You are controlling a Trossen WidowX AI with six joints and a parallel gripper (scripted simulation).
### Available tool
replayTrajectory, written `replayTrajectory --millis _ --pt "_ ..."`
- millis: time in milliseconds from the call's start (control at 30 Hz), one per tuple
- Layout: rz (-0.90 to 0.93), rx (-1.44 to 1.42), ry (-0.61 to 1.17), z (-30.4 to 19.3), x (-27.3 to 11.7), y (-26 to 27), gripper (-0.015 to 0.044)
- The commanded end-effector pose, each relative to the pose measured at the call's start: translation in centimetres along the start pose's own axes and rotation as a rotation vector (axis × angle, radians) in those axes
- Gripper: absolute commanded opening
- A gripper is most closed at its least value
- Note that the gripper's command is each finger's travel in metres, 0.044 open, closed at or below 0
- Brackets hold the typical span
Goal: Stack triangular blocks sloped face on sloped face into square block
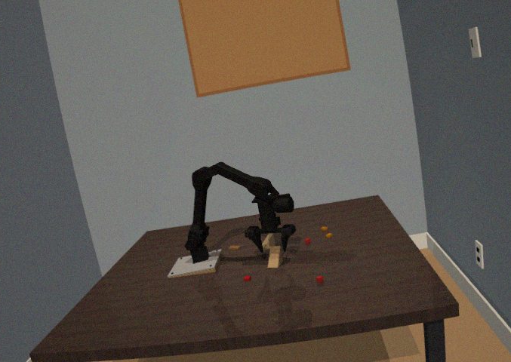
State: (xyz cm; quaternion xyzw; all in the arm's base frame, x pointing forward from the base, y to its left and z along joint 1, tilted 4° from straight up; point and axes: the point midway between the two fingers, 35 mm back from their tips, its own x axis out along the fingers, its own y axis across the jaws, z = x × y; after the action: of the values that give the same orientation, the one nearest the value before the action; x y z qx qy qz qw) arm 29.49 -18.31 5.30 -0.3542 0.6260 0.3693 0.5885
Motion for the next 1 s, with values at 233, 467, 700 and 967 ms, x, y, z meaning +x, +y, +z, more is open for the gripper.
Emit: replayTrajectory --millis 233,467,700,967 --pt "-0.031 0.001 0.002 0.0 -1.8 -0.4 0.0440" --pt "0.007 0.009 0.336 4.4 -4.0 -0.1 0.0440" --pt "-0.014 0.005 0.426 5.7 -4.9 -0.1 0.0440" --pt "-0.014 0.005 0.426 5.4 -4.2 -0.2 0.0440"
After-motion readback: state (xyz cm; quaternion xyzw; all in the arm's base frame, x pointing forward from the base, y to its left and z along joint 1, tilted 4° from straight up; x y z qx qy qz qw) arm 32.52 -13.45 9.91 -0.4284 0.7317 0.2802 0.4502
